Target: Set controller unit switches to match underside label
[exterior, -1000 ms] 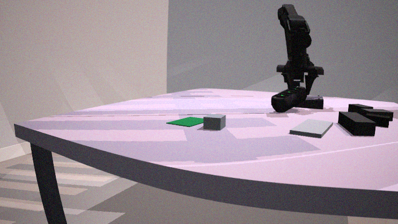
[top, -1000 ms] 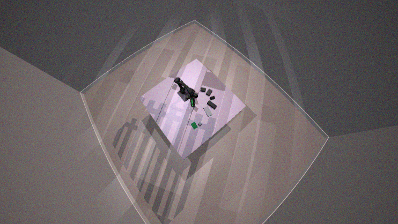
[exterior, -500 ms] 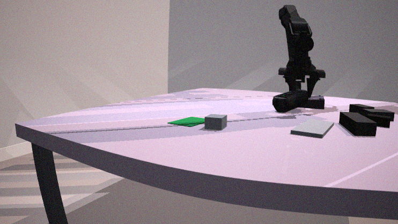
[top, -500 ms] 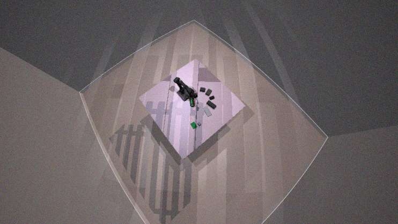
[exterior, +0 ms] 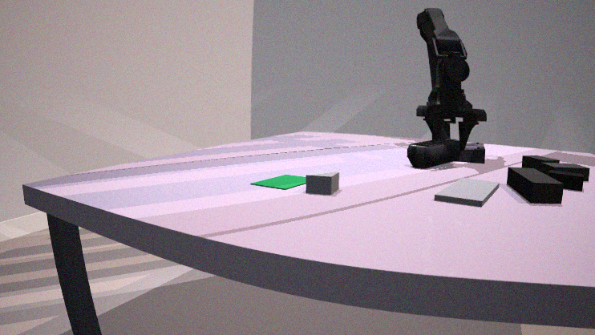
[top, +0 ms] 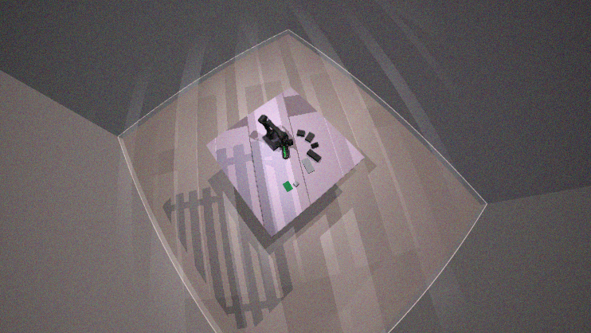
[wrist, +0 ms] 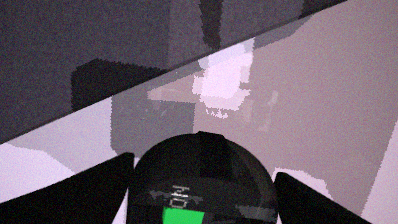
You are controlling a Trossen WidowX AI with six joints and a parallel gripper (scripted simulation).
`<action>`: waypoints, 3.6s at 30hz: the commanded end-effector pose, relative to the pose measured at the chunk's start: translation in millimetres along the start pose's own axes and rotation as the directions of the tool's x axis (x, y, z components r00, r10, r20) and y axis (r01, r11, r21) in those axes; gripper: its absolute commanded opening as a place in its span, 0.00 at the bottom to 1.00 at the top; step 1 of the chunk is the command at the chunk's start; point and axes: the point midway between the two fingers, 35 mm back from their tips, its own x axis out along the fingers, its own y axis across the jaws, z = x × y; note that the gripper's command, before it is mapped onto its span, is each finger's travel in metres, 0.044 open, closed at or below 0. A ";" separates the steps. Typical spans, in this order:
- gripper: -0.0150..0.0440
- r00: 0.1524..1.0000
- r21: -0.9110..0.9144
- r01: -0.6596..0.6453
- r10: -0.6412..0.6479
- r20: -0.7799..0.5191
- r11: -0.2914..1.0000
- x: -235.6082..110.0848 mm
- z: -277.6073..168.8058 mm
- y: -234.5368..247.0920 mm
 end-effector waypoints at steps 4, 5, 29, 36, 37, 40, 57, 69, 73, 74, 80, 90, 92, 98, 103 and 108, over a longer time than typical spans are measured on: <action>0.83 1.000 0.005 -0.011 0.011 -0.005 1.000 7.0 -0.9 1.8; 0.83 1.000 0.005 -0.011 0.011 -0.005 1.000 7.2 -0.9 1.8; 1.00 1.000 0.000 -0.002 0.002 0.001 1.000 2.5 -6.0 -0.7; 1.00 1.000 0.000 -0.003 0.003 -0.003 1.000 -33.7 -59.7 0.5; 1.00 1.000 0.000 -0.003 0.003 -0.003 1.000 -33.7 -59.7 0.5; 1.00 1.000 0.000 -0.003 0.003 -0.003 1.000 -33.7 -59.7 0.5; 1.00 1.000 0.001 -0.001 0.001 -0.004 1.000 -45.9 -60.2 -0.4; 0.91 1.000 0.004 0.003 -0.003 -0.004 1.000 -83.9 -58.8 -0.8; 0.73 1.000 0.004 0.003 -0.003 -0.004 1.000 -83.9 -58.8 -0.8; 0.69 1.000 0.004 0.003 -0.003 -0.004 1.000 -83.9 -58.8 -0.8; 0.42 1.000 0.004 0.003 -0.003 -0.004 1.000 -83.9 -58.8 -0.8; 0.25 1.000 0.004 0.003 -0.003 -0.004 1.000 -83.9 -58.8 -0.8; 0.25 1.000 0.004 0.003 -0.003 -0.004 1.000 -83.9 -58.8 -0.8; 0.34 1.000 0.000 0.002 -0.002 -0.004 1.000 -83.4 -59.2 -0.8; 0.57 1.000 0.000 0.002 -0.002 -0.004 1.000 -83.4 -59.2 -0.8; 0.79 1.000 0.000 0.002 -0.002 -0.004 1.000 -83.4 -59.2 -0.8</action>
